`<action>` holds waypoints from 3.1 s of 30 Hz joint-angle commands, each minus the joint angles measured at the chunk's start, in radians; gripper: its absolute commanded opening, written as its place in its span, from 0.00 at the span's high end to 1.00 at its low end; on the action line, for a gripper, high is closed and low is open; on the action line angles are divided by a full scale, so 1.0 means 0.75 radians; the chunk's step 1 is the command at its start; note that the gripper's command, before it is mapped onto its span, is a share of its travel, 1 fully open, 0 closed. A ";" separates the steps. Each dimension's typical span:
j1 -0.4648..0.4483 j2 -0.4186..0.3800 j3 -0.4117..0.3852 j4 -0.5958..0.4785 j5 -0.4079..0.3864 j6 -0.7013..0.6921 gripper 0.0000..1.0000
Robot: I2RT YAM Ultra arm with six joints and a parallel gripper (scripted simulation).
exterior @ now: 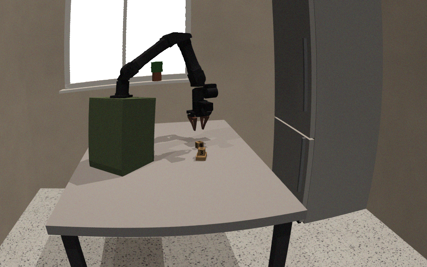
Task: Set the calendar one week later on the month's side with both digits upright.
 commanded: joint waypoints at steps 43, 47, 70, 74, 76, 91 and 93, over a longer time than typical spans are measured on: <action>0.005 0.093 0.047 0.057 0.000 0.006 0.53; 0.006 0.115 0.058 0.068 0.000 0.007 0.53; 0.012 0.218 0.116 0.114 0.001 0.013 0.53; 0.012 0.223 0.119 0.116 0.001 0.013 0.53; 0.012 0.224 0.119 0.116 0.001 0.013 0.53; 0.012 0.224 0.120 0.117 0.001 0.013 0.53; 0.012 0.224 0.120 0.117 0.001 0.013 0.53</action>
